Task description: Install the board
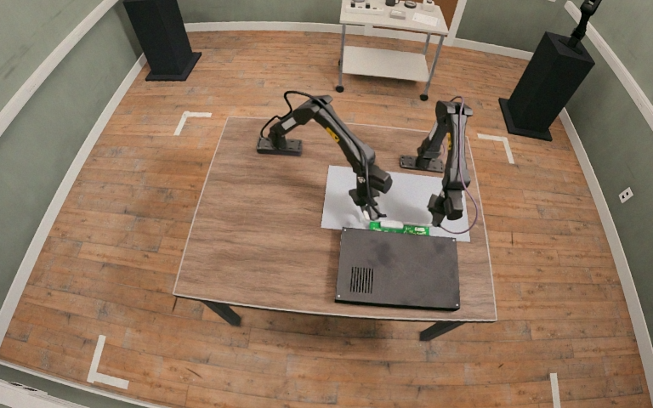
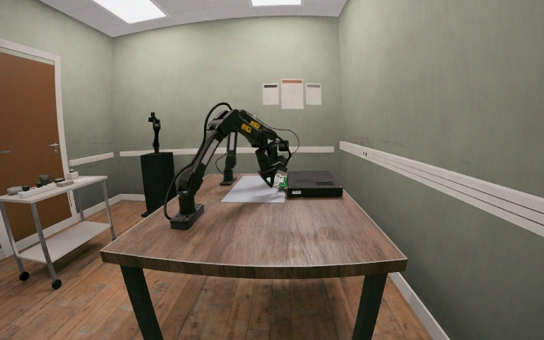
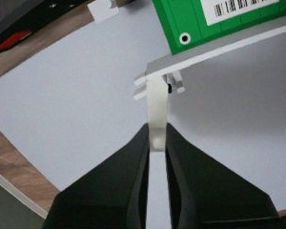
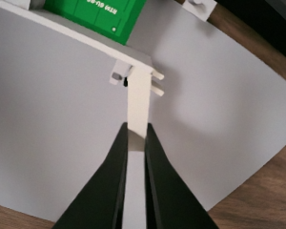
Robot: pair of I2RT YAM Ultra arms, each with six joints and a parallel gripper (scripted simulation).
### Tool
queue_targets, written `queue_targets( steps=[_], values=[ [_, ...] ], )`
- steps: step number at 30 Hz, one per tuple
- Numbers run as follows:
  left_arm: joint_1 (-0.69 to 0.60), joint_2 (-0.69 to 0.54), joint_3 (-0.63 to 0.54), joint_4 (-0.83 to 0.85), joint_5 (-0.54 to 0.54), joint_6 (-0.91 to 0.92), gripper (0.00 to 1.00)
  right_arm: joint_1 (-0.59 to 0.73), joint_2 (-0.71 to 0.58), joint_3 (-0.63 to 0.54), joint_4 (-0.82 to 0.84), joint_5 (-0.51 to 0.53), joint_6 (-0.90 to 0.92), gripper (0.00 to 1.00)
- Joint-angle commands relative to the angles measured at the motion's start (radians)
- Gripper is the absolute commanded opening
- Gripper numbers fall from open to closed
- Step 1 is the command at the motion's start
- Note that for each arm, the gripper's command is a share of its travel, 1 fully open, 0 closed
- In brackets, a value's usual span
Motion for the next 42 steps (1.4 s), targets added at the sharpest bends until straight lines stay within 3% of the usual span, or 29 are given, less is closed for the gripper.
queue_targets(
  steps=[1, 42],
  values=[
    [0.016, 0.016, 0.027, -0.018, -0.007, 0.092, 0.03, -0.018, -0.030, -0.027, 0.028, -0.018, -0.089, 0.03],
    [0.057, 0.064, 0.084, -0.024, -0.007, 0.654, 0.03, -0.118, -0.053, -0.066, 0.058, -0.179, -0.709, 0.03]
  ],
)
